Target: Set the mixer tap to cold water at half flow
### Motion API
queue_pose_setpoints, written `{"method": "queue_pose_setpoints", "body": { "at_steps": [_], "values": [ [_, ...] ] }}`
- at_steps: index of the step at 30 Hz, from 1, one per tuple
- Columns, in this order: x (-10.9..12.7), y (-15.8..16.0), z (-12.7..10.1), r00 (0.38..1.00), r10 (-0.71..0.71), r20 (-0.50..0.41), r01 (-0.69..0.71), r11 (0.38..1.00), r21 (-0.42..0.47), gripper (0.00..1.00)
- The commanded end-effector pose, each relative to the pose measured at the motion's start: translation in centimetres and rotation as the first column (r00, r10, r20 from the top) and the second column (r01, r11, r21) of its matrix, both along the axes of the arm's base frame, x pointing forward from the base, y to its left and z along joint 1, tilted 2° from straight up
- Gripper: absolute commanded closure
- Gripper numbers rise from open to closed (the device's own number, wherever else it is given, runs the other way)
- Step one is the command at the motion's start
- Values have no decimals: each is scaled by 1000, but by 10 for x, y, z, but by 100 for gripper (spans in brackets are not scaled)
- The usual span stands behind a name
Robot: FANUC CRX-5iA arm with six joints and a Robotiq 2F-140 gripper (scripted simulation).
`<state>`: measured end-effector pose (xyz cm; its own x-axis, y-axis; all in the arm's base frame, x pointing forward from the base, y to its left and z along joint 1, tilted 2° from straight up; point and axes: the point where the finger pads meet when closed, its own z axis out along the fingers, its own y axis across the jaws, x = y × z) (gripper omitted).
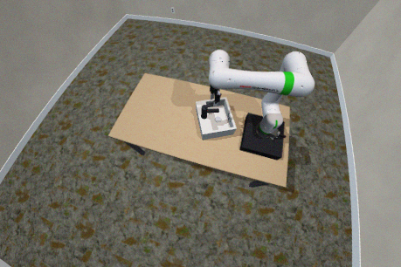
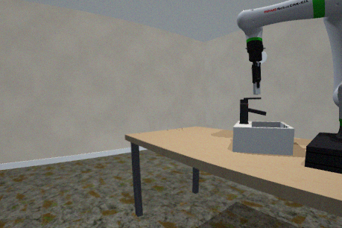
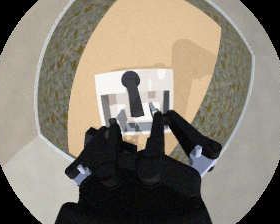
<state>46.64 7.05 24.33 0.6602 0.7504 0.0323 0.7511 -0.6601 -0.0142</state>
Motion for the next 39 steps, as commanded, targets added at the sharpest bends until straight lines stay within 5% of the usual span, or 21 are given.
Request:
{"method": "queue_pose_setpoints", "body": {
  "at_steps": [1, 39],
  "values": [
    [0, 0, -2, 1000, 0, 1, 0, 1000, 0, 63],
    [0, 0, -6, 1000, 0, 1, 0, 1000, 0, 63]
  ]
}}
